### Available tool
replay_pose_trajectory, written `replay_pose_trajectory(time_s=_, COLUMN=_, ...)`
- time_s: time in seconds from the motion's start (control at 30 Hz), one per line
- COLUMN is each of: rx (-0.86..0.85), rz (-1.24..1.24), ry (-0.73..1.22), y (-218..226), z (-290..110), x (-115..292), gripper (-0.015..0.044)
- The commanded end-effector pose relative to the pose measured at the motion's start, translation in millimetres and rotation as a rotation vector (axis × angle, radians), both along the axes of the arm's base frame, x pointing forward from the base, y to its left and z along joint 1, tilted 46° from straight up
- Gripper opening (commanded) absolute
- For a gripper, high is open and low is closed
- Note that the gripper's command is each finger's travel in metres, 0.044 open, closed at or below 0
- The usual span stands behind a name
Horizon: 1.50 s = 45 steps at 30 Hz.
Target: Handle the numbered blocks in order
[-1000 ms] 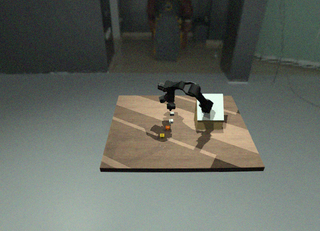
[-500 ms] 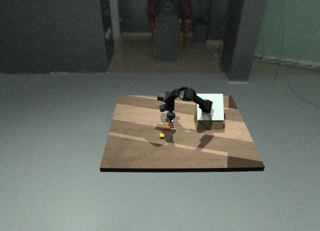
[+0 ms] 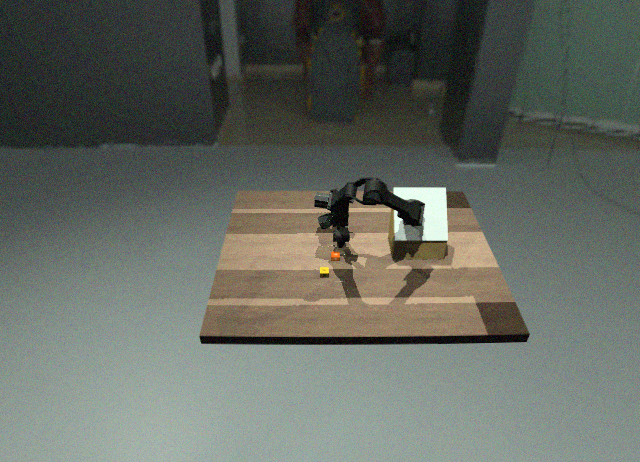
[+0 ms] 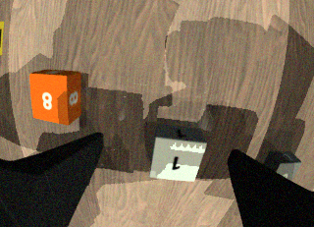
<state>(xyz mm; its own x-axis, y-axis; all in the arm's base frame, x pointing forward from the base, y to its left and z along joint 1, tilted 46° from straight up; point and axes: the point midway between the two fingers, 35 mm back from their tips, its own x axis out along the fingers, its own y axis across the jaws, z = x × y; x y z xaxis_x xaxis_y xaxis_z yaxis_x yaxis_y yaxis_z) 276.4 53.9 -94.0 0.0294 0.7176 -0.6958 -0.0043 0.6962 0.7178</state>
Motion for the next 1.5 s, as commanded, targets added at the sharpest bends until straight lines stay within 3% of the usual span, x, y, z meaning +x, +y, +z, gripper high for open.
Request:
replay_pose_trajectory(time_s=0.0, rx=0.006, rz=0.001, ry=0.007, y=5.8, z=-4.1, x=-2.0, gripper=0.04)
replay_pose_trajectory(time_s=0.17, rx=0.007, rz=0.001, ry=0.007, y=9.9, z=-7.7, x=-2.2, gripper=0.04)
replay_pose_trajectory(time_s=0.53, rx=0.007, rz=0.001, ry=0.007, y=9.9, z=-7.7, x=-2.2, gripper=0.012)
replay_pose_trajectory(time_s=1.47, rx=0.007, rz=0.001, ry=0.007, y=9.9, z=-7.7, x=-2.2, gripper=0.012)
